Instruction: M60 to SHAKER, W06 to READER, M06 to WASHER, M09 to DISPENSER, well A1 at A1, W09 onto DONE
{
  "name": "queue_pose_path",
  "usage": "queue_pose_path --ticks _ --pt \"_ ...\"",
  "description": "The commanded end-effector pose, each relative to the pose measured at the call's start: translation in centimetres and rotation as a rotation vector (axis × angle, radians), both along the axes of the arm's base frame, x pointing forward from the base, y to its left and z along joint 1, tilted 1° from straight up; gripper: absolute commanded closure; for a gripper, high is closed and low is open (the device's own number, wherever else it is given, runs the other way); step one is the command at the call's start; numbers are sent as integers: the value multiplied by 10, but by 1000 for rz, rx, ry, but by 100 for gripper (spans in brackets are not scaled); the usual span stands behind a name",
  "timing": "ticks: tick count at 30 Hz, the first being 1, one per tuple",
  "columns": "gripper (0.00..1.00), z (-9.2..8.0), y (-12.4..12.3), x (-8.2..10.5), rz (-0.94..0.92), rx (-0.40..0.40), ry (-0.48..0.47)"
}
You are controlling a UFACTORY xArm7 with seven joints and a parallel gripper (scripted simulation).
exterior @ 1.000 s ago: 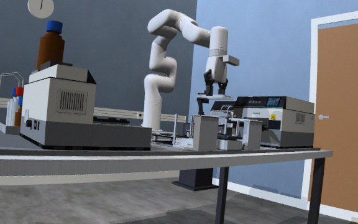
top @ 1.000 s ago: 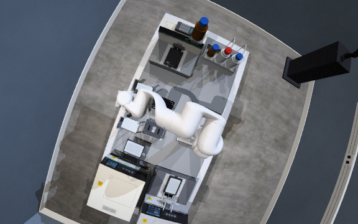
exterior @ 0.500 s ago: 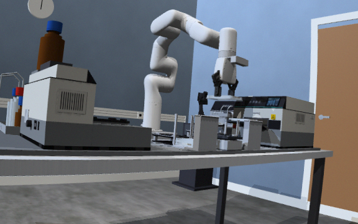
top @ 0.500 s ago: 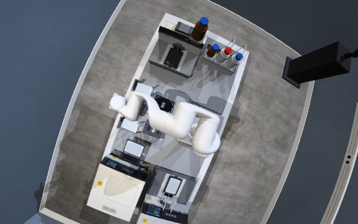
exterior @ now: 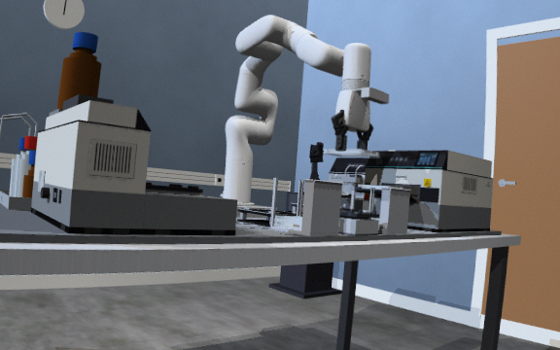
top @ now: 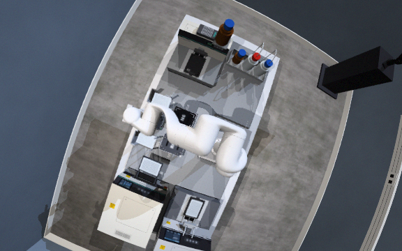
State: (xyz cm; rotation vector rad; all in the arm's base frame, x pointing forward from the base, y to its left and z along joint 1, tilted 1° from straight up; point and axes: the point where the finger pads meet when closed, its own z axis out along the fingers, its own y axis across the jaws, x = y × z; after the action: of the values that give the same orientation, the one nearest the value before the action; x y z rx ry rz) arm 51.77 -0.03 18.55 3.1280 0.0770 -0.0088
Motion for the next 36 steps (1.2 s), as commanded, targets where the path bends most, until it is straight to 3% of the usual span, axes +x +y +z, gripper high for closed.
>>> queue_pose_path --ticks 1,36 --pt "100 2 0 1 0 0 -5" --pt "100 -39 0 1 0 0 -5"
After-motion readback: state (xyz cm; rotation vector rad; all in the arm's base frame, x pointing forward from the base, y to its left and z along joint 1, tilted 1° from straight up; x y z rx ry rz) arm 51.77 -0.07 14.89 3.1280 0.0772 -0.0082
